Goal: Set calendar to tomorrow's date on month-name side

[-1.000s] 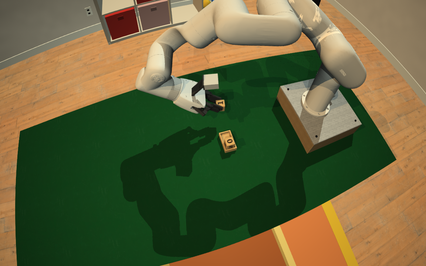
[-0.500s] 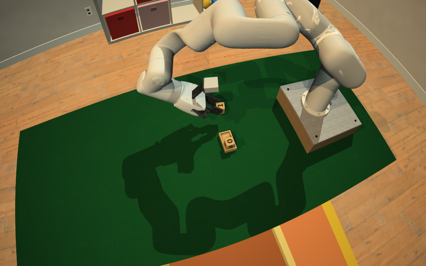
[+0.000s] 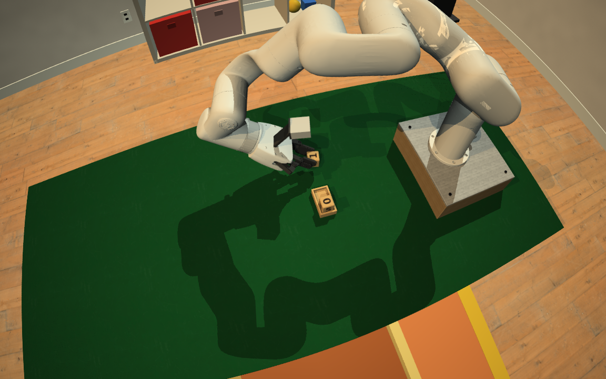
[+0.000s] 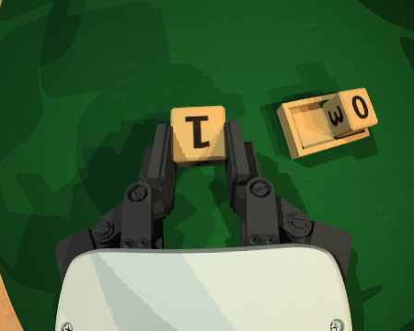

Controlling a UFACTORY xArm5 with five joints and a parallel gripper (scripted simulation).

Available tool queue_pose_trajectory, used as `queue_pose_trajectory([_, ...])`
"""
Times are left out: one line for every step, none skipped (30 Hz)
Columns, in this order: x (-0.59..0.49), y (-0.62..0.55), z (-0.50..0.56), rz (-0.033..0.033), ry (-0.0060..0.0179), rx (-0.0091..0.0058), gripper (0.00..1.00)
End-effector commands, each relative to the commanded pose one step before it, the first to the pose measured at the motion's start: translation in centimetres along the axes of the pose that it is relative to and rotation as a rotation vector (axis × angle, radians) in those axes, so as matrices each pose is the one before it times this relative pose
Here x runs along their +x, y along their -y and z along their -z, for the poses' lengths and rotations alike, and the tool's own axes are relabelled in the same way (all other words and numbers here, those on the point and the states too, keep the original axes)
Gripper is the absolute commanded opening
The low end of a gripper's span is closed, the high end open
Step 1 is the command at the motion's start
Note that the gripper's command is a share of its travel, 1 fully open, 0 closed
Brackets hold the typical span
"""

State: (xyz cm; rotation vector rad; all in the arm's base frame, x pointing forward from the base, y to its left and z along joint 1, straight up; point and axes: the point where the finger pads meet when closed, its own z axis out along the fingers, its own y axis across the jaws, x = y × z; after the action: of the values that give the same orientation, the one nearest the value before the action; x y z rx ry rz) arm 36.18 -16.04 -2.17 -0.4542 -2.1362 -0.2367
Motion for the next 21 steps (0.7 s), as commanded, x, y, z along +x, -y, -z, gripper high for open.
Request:
queue_pose_trajectory([-0.587, -0.001, -0.206, 0.00001, 0.00409, -0.00003, 0.27])
queue_pose_trajectory([-0.124, 0.0, -0.084, 0.0, 0.0, 0.0, 0.27])
queue_pose_trajectory([-0.12, 0.0, -0.082, 0.0, 0.0, 0.0, 0.27])
queue_pose_trajectory([-0.115, 0.0, -0.079, 0.0, 0.0, 0.0, 0.27])
queue_pose_trajectory([-0.109, 0.0, -0.076, 0.0, 0.0, 0.0, 0.27])
queue_pose_trajectory([-0.104, 0.0, -0.072, 0.0, 0.0, 0.0, 0.27])
queue_pose_trajectory([-0.098, 0.0, -0.067, 0.0, 0.0, 0.0, 0.27])
queue_pose_trajectory([-0.091, 0.0, -0.061, 0.0, 0.0, 0.0, 0.27])
queue_pose_trajectory([-0.085, 0.0, -0.057, 0.0, 0.0, 0.0, 0.27])
queue_pose_trajectory([-0.078, 0.0, -0.053, 0.0, 0.0, 0.0, 0.27])
queue_pose_trajectory([-0.072, 0.0, -0.049, 0.0, 0.0, 0.0, 0.27])
queue_pose_trajectory([-0.065, 0.0, -0.045, 0.0, 0.0, 0.0, 0.27])
queue_pose_trajectory([-0.059, 0.0, -0.041, 0.0, 0.0, 0.0, 0.27])
queue_pose_trajectory([-0.052, 0.0, -0.036, 0.0, 0.0, 0.0, 0.27])
queue_pose_trajectory([0.0, 0.0, 0.0, 0.0, 0.0, 0.0, 0.27])
queue_pose_trajectory([0.0, 0.0, 0.0, 0.0, 0.0, 0.0, 0.27])
queue_pose_trajectory([-0.046, 0.0, -0.032, 0.0, 0.0, 0.0, 0.27])
queue_pose_trajectory([-0.04, 0.0, -0.028, 0.0, 0.0, 0.0, 0.27])
queue_pose_trajectory([-0.034, 0.0, -0.023, 0.0, 0.0, 0.0, 0.27])
queue_pose_trajectory([-0.028, 0.0, -0.019, 0.0, 0.0, 0.0, 0.27])
queue_pose_trajectory([-0.022, 0.0, -0.016, 0.0, 0.0, 0.0, 0.27])
